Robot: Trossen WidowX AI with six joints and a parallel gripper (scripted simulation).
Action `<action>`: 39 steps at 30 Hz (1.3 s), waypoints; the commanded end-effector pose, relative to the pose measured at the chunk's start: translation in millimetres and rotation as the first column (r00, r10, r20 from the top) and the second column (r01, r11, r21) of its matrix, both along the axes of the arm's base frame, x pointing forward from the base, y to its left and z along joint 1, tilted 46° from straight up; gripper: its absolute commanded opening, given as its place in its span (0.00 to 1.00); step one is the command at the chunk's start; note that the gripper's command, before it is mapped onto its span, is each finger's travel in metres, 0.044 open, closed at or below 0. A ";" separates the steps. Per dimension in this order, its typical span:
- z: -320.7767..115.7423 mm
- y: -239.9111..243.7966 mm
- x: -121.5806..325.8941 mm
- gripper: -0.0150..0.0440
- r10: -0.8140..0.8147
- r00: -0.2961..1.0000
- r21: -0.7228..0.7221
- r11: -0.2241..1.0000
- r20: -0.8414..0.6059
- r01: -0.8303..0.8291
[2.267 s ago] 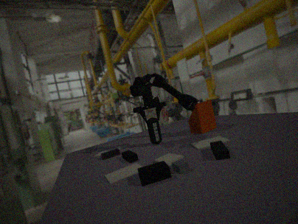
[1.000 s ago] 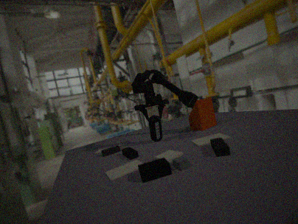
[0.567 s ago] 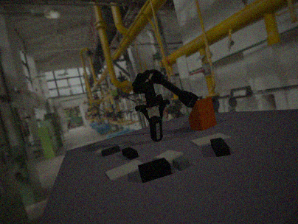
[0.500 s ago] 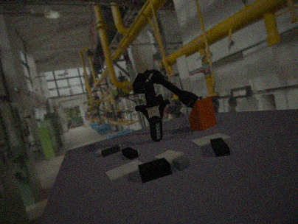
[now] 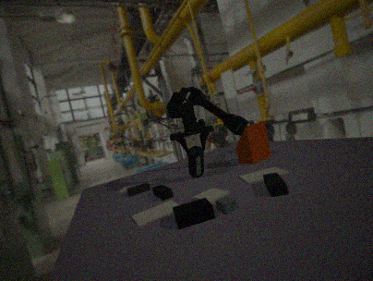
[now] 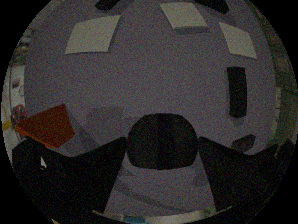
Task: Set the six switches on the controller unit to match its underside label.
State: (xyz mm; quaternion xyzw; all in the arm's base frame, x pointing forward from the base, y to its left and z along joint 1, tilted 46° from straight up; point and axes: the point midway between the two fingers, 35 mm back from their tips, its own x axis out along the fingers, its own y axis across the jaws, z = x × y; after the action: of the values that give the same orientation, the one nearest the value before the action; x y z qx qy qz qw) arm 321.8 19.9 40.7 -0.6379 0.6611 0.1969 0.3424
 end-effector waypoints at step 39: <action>-32.8 5.2 6.3 0.83 -0.017 1.000 -0.001 1.000 -0.002 0.017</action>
State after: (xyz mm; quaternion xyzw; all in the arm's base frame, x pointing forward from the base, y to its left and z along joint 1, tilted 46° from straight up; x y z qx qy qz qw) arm 328.1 28.8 11.4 -0.6368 0.6612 0.1979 0.3435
